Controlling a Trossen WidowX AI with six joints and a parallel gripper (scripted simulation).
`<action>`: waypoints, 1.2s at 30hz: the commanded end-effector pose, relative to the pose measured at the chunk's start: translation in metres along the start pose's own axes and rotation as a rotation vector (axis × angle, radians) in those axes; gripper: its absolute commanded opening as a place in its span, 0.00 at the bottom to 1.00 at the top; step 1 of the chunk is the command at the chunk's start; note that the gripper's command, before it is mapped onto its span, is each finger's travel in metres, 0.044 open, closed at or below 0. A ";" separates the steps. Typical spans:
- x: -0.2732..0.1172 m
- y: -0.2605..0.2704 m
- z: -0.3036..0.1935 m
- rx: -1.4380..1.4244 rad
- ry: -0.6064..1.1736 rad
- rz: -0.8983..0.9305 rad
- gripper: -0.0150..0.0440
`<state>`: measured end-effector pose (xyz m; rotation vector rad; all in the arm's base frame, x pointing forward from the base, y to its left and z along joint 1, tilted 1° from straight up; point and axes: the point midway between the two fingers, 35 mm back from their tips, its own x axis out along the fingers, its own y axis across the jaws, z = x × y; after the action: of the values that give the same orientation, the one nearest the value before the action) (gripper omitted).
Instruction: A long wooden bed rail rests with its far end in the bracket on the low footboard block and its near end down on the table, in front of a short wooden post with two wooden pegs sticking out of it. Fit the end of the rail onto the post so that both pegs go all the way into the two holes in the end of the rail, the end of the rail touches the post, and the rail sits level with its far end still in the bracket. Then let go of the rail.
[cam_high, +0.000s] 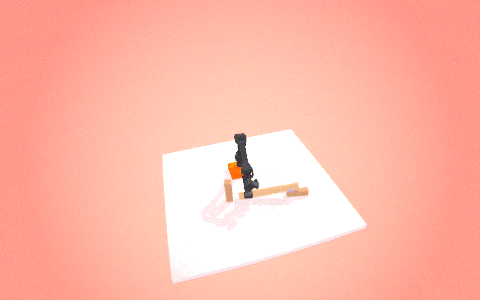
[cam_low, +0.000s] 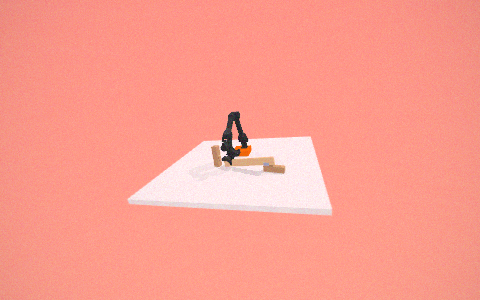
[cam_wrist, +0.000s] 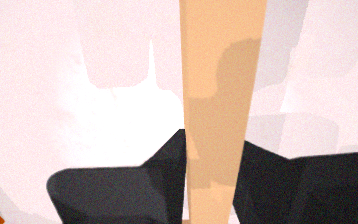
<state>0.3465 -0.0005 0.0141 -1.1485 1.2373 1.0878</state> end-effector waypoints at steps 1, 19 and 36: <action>0.001 0.000 -0.001 -0.003 0.003 0.000 0.25; -0.008 0.000 0.000 -0.003 0.003 0.000 0.25; -0.017 -0.002 0.000 -0.003 0.003 0.000 0.25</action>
<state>0.3456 -0.0015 0.0264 -1.1538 1.2506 1.0897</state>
